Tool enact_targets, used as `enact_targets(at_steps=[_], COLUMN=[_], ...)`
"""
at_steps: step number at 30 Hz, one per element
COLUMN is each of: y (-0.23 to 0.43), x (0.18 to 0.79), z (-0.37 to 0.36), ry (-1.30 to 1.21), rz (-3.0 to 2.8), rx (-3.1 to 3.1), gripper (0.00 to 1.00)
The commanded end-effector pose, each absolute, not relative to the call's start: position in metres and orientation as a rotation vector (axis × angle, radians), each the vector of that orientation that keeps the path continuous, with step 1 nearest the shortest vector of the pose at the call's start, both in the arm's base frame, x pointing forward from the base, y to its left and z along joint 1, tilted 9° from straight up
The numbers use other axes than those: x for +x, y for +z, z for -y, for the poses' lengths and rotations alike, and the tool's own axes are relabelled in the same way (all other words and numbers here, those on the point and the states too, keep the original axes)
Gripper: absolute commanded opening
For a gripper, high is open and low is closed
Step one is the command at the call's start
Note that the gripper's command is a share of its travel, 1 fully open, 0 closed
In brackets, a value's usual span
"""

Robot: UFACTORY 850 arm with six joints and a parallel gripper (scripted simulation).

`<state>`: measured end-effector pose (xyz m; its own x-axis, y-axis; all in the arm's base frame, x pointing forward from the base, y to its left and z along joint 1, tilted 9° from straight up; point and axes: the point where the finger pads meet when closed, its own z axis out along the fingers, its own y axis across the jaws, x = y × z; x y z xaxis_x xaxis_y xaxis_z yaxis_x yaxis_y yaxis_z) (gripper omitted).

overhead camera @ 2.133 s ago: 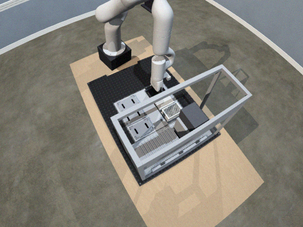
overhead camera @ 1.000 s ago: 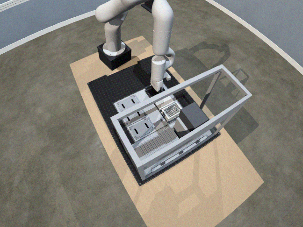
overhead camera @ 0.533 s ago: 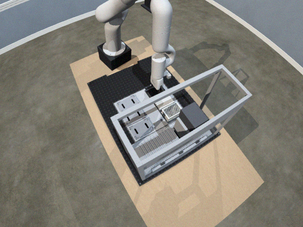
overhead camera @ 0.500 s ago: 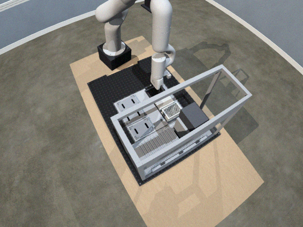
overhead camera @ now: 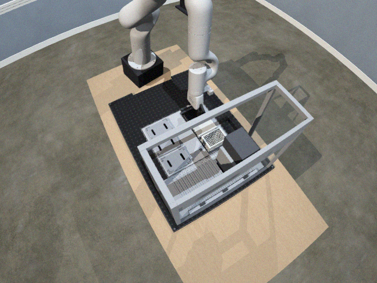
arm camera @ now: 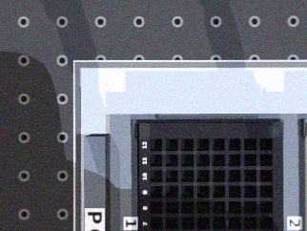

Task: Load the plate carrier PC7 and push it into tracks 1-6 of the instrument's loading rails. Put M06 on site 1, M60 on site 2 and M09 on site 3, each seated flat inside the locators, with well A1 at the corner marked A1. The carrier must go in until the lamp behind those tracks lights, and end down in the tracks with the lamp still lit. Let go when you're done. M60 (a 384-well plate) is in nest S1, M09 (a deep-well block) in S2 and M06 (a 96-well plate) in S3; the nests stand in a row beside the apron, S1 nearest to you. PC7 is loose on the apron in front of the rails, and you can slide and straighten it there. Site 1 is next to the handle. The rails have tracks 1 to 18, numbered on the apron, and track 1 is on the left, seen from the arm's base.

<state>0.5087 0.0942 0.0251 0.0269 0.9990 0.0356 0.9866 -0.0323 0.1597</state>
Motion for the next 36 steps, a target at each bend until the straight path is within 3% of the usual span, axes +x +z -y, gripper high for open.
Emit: enact_targets(at_steps=[1, 36], y=[0.031, 0.081], x=[0.508, 0.5], z=[-0.094, -0.093], ry=[0.207, 0.207], rz=[-2.117, -2.117], rx=[2.182, 2.182], gripper=[1.0, 1.0])
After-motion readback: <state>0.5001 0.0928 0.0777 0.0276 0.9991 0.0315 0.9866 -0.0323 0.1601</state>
